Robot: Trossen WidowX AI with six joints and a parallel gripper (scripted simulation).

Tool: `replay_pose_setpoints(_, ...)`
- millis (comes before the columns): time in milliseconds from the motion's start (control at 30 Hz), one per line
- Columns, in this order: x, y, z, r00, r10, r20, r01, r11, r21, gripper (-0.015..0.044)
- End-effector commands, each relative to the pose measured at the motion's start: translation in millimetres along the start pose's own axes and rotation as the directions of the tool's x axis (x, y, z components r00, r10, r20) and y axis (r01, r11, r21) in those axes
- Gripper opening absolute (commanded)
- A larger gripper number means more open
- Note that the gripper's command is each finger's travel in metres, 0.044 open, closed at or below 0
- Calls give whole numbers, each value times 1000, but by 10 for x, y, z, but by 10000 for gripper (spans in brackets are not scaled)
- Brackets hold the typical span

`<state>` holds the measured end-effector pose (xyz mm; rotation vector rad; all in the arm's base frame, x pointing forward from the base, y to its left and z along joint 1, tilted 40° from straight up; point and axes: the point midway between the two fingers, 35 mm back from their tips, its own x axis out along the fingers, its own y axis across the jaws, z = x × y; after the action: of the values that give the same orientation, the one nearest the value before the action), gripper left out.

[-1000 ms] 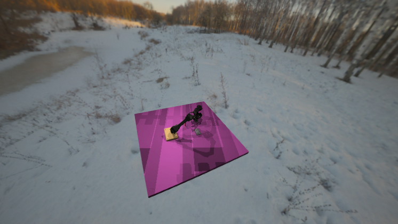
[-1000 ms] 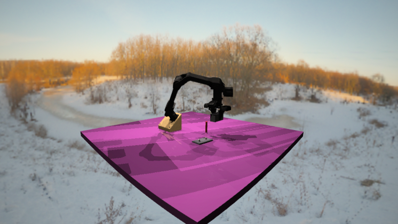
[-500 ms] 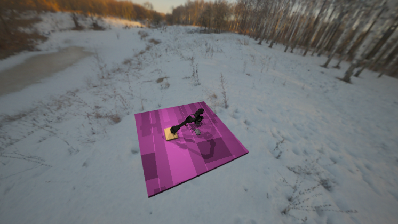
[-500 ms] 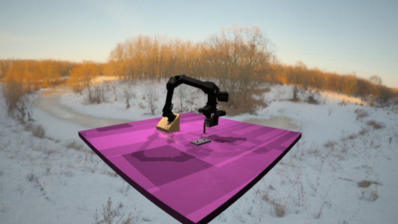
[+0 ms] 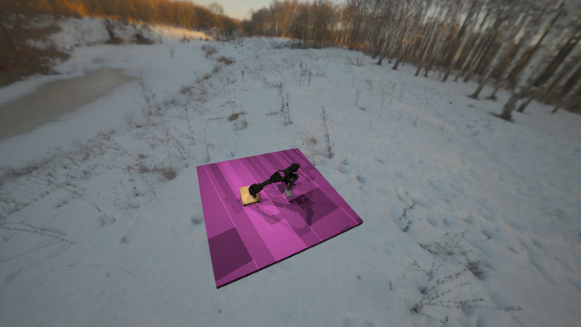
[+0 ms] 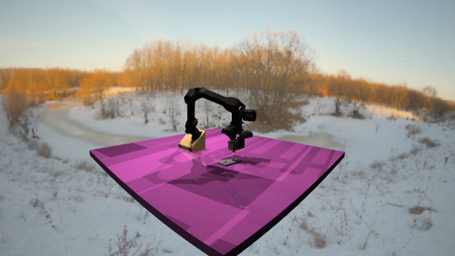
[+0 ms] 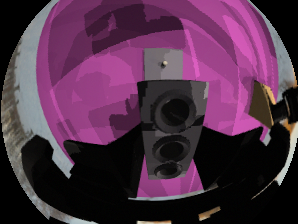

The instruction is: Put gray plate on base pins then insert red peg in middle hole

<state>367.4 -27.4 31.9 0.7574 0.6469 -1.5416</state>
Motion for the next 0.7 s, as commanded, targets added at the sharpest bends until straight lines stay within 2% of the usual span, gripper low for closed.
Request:
replay_pose_setpoints(0, 43, -11, 123, 1000, 7, 7, -7, 1000, 7, 0)
replay_pose_setpoints(367, 200, -87, 428, 1000, 4, 19, -5, 999, 34, 0)
replay_pose_setpoints(667, 211, -92, 448, 1000, 4, 20, -5, 999, 36, 0)
